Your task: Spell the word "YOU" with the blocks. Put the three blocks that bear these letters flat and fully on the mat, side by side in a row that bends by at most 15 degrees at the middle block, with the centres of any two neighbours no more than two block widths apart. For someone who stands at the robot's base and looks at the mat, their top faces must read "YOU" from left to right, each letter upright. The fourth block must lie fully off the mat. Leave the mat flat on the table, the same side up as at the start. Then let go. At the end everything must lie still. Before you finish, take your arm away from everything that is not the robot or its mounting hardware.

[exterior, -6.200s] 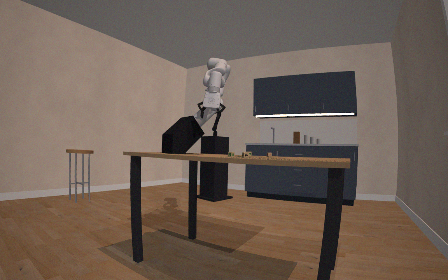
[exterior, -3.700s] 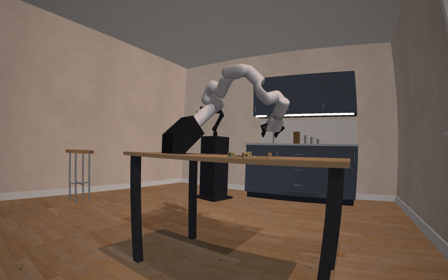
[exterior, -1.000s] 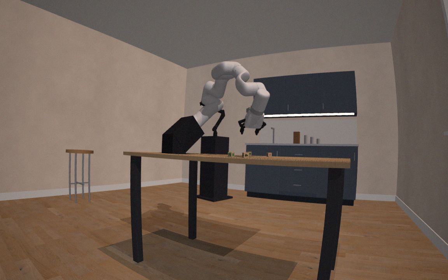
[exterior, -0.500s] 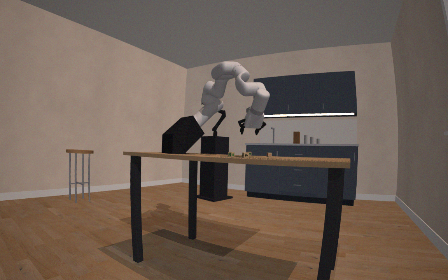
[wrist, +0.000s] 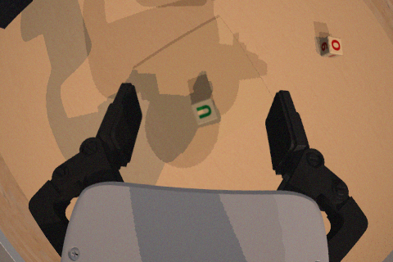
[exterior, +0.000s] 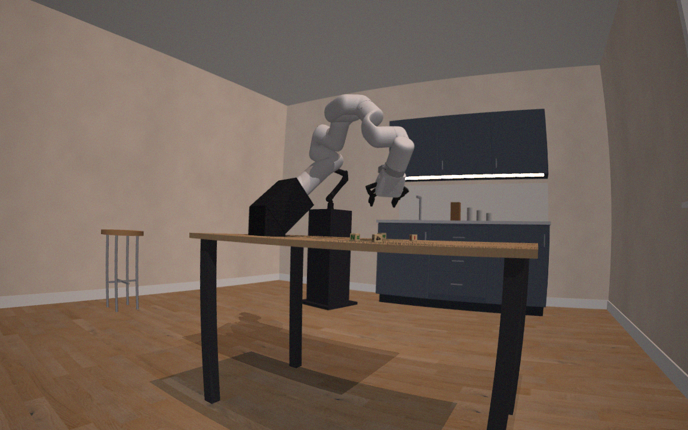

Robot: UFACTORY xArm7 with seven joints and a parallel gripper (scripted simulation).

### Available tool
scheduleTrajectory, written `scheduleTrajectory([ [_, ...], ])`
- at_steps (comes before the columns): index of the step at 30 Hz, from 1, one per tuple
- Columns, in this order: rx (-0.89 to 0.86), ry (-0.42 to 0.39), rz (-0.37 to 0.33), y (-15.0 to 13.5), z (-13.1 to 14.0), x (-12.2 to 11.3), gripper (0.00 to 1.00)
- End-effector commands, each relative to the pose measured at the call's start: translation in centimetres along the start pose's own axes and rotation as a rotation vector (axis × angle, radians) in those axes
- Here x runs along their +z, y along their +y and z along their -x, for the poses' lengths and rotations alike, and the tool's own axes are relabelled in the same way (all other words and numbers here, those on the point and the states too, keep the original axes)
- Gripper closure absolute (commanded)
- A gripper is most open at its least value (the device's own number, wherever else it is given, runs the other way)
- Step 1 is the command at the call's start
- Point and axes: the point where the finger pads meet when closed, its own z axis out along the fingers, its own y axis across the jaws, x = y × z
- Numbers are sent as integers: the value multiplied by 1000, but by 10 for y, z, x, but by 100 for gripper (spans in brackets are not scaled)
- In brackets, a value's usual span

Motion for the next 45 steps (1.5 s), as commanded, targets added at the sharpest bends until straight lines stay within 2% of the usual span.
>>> scheduleTrajectory([
  [1, 0, -4, 1, 0, 0, -2, 0],
  [13, 1, -5, 3, 0, 0, -2, 0],
  [15, 37, -9, 47, -6, 8, -12, 0],
  [16, 78, -12, 96, -13, 16, -22, 0],
  [18, 78, -12, 96, -13, 16, -22, 0],
  [19, 124, -16, 150, -22, 25, -33, 0],
  [33, 388, -15, 432, -94, 73, -81, 0],
  [35, 388, -15, 432, -94, 73, -81, 0],
  [36, 442, -11, 484, -111, 81, -88, 0],
  [39, 463, -10, 504, -119, 84, -90, 0],
  [41, 526, -5, 562, -141, 92, -95, 0],
  [45, 538, -4, 573, -145, 94, -96, 0],
])
